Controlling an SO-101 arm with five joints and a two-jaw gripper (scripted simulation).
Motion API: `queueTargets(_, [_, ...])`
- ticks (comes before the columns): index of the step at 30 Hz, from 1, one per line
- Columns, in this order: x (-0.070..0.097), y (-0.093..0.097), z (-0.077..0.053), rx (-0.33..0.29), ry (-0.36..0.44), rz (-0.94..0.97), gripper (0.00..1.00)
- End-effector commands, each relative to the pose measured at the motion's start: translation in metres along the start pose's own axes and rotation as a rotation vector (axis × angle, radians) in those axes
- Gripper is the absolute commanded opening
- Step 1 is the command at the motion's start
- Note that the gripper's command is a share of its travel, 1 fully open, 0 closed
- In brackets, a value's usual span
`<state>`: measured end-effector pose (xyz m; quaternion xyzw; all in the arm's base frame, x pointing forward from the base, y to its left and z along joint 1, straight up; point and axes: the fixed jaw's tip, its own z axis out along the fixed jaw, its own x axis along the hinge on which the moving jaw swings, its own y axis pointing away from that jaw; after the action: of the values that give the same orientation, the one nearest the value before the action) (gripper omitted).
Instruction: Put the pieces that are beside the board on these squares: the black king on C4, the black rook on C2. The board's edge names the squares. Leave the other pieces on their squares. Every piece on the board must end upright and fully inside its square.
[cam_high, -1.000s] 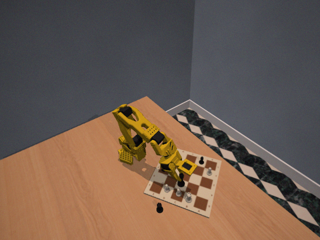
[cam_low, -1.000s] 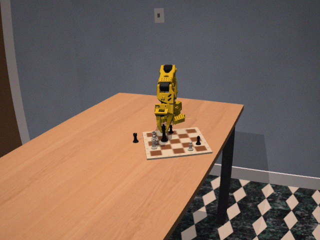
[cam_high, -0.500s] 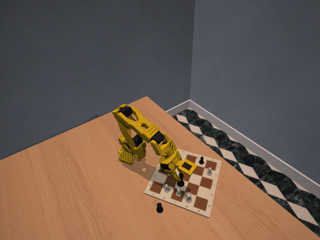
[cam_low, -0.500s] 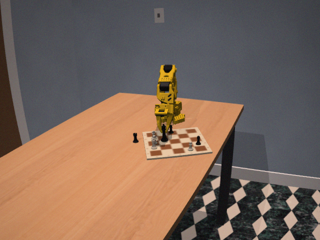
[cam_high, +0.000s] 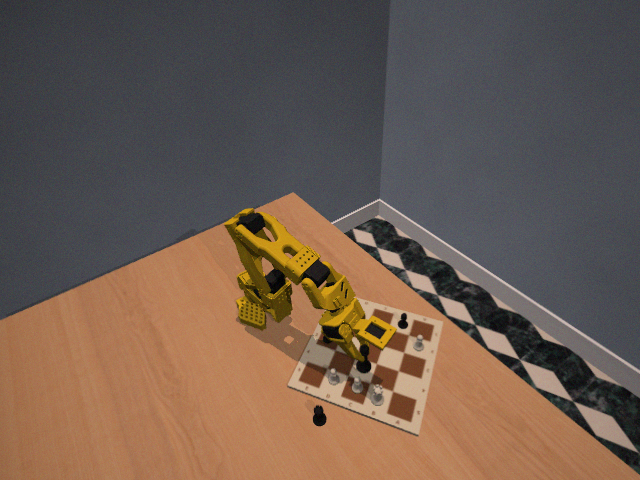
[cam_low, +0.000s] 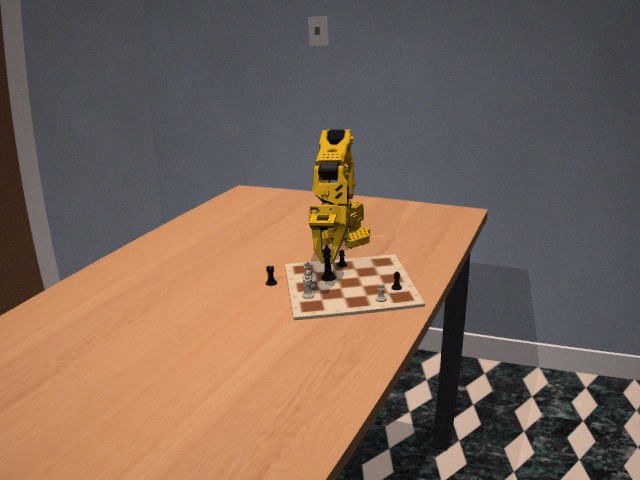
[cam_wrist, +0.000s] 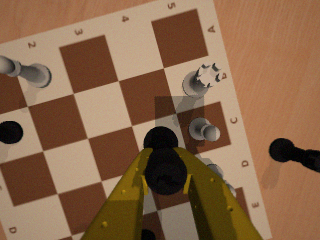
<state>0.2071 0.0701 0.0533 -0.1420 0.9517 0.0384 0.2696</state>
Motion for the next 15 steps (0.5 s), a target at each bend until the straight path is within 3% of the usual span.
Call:
queueTargets(1, [-0.0003, 0.0015, 0.0005, -0.004, 0.005, -0.013, 0.0])
queueTargets(15, [0.0031, 0.0015, 0.0063, -0.004, 0.005, -0.013, 0.0])
